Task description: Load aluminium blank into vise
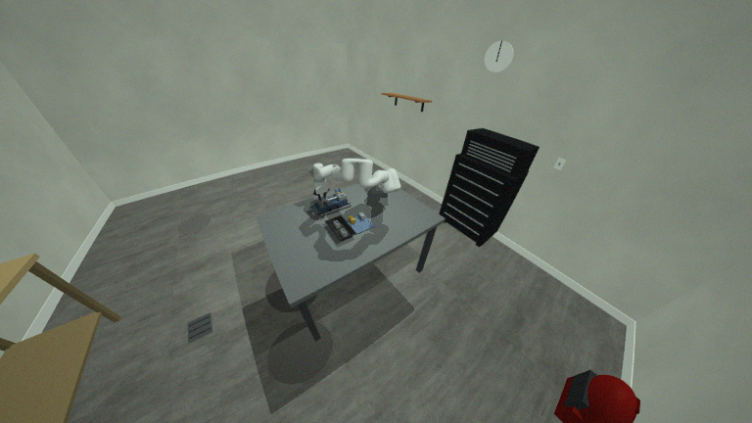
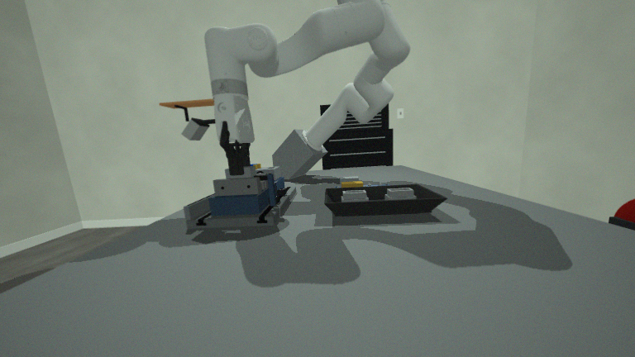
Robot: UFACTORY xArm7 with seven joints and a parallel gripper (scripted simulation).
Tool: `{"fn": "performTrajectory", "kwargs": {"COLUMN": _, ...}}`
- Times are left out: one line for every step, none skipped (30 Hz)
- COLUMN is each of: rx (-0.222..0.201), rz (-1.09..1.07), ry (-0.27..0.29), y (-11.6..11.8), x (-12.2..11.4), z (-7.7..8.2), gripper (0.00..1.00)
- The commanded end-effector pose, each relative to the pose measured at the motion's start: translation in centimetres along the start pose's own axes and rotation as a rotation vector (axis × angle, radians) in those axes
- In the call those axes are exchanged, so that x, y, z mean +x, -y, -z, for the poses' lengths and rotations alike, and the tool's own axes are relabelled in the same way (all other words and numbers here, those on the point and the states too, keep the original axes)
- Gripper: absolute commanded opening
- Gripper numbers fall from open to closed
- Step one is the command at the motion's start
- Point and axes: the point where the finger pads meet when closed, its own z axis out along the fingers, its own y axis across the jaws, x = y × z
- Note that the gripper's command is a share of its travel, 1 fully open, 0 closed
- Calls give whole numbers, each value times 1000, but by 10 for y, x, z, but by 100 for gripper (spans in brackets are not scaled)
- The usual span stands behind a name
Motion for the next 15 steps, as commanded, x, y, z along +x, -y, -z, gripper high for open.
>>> {"fn": "performTrajectory", "kwargs": {"rx": 4, "rz": 0, "ry": -4, "y": 1, "x": 1, "z": 2, "gripper": 0}}
{"fn": "performTrajectory", "kwargs": {"rx": 4, "rz": 0, "ry": -4, "y": 1, "x": 1, "z": 2, "gripper": 0}}
{"fn": "performTrajectory", "kwargs": {"rx": 4, "rz": 0, "ry": -4, "y": 1, "x": 1, "z": 2, "gripper": 0}}
{"fn": "performTrajectory", "kwargs": {"rx": 4, "rz": 0, "ry": -4, "y": 1, "x": 1, "z": 2, "gripper": 0}}
{"fn": "performTrajectory", "kwargs": {"rx": 4, "rz": 0, "ry": -4, "y": 1, "x": 1, "z": 2, "gripper": 0}}
{"fn": "performTrajectory", "kwargs": {"rx": 4, "rz": 0, "ry": -4, "y": 1, "x": 1, "z": 2, "gripper": 0}}
{"fn": "performTrajectory", "kwargs": {"rx": 4, "rz": 0, "ry": -4, "y": 1, "x": 1, "z": 2, "gripper": 0}}
{"fn": "performTrajectory", "kwargs": {"rx": 4, "rz": 0, "ry": -4, "y": 1, "x": 1, "z": 1, "gripper": 0}}
{"fn": "performTrajectory", "kwargs": {"rx": 4, "rz": 0, "ry": -4, "y": 1, "x": 1, "z": 1, "gripper": 0}}
{"fn": "performTrajectory", "kwargs": {"rx": 4, "rz": 0, "ry": -4, "y": 1, "x": 1, "z": 1, "gripper": 0}}
{"fn": "performTrajectory", "kwargs": {"rx": 4, "rz": 0, "ry": -4, "y": 1, "x": 1, "z": 1, "gripper": 0}}
{"fn": "performTrajectory", "kwargs": {"rx": 4, "rz": 0, "ry": -4, "y": 1, "x": 1, "z": 1, "gripper": 0}}
{"fn": "performTrajectory", "kwargs": {"rx": 4, "rz": 0, "ry": -4, "y": 1, "x": 1, "z": 1, "gripper": 0}}
{"fn": "performTrajectory", "kwargs": {"rx": 4, "rz": 0, "ry": -4, "y": 1, "x": 1, "z": 1, "gripper": 0}}
{"fn": "performTrajectory", "kwargs": {"rx": 4, "rz": 0, "ry": -4, "y": 1, "x": 1, "z": 1, "gripper": 0}}
